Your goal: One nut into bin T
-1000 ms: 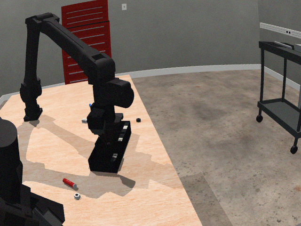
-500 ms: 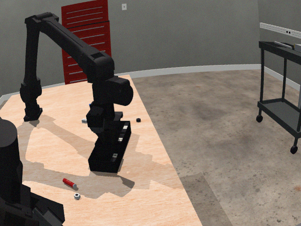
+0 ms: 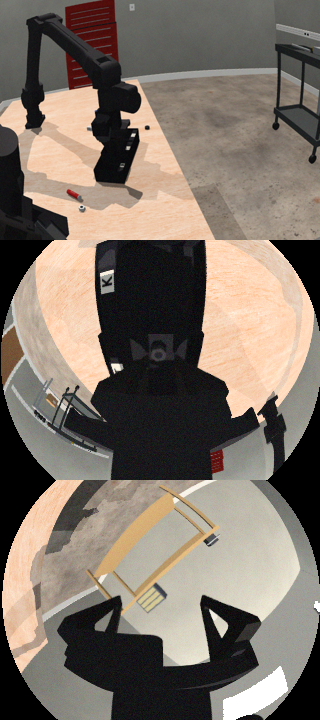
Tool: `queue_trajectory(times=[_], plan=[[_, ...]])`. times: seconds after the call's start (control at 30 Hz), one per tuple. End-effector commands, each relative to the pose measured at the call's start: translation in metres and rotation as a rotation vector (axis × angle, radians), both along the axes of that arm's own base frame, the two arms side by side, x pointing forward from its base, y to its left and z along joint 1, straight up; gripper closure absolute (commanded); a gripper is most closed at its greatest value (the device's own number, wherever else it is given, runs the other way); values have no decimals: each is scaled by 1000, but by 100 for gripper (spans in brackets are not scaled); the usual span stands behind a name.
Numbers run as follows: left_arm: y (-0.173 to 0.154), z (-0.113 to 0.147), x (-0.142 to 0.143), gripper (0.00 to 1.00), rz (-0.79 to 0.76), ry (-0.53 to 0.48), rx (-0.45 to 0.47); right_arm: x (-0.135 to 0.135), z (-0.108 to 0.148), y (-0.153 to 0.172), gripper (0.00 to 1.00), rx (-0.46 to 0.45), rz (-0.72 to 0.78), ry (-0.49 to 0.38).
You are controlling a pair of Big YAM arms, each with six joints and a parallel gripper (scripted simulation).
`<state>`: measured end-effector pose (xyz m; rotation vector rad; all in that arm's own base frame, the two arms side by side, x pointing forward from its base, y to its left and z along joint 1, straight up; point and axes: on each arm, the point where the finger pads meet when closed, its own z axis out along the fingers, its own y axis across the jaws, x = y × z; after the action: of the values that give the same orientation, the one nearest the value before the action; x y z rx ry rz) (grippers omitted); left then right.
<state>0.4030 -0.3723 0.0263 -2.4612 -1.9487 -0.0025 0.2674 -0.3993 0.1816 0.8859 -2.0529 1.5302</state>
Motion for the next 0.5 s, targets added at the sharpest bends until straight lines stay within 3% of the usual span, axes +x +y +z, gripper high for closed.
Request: queue_trajectory(times=[0.0, 0.47], plan=[[-4, 16, 1, 70, -4, -30, -33, -5, 4, -5, 0, -7, -15, -7], [-5, 16, -1, 70, -4, -29, -33, -5, 4, -5, 0, -7, -15, -7]])
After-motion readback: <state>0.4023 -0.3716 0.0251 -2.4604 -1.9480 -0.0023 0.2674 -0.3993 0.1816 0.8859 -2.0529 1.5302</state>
